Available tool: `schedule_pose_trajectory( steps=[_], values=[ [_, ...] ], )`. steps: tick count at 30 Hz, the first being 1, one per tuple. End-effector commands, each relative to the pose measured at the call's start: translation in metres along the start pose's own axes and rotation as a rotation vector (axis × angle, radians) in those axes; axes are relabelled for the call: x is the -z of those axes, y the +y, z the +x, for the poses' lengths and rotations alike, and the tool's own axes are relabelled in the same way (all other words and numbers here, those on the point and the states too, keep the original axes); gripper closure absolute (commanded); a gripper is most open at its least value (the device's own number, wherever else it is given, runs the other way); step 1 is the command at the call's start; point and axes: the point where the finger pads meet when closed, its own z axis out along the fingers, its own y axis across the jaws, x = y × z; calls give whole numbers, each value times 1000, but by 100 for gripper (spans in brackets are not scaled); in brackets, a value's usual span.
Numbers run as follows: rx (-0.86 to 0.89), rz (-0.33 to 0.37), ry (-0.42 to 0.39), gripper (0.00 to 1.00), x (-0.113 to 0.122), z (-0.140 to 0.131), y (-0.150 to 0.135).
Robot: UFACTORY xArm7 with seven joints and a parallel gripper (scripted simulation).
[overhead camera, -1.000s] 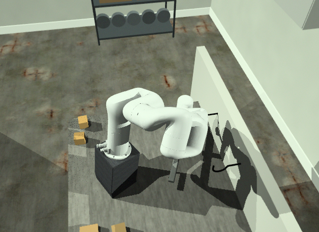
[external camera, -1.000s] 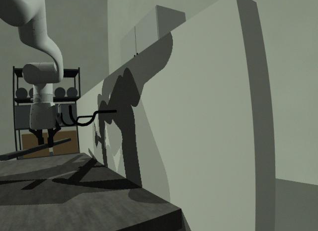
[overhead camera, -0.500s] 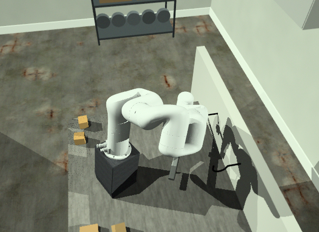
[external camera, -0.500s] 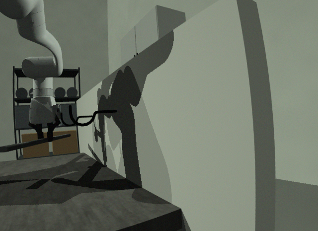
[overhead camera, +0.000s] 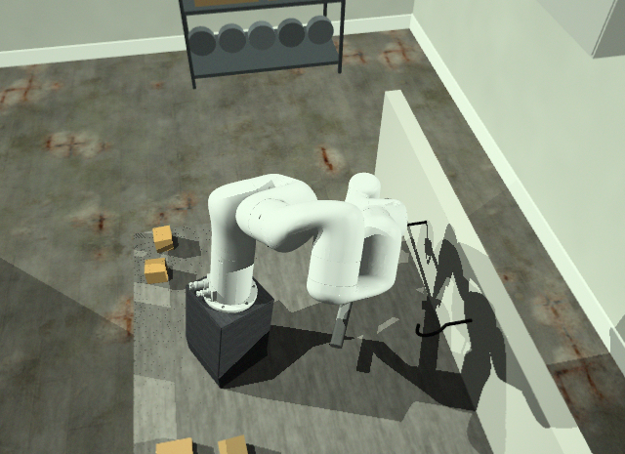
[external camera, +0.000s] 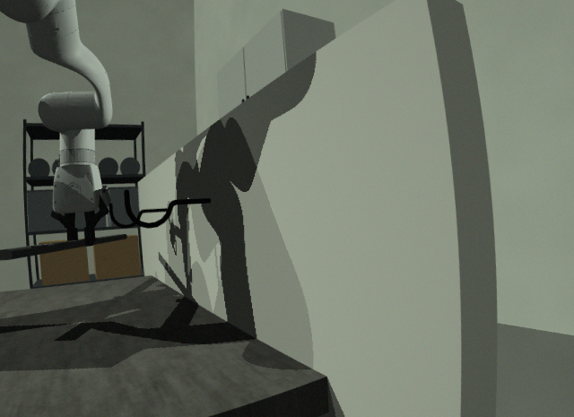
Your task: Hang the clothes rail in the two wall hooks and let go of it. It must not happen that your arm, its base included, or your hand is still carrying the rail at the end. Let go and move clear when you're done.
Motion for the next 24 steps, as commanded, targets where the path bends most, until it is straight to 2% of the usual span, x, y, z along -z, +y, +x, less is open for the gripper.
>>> schedule_pose_trajectory(
  steps=[1, 24],
  values=[
    [1, -2, 2, 100, 7, 1, 1],
    [0, -2, 2, 100, 39, 1, 1]
  ],
)
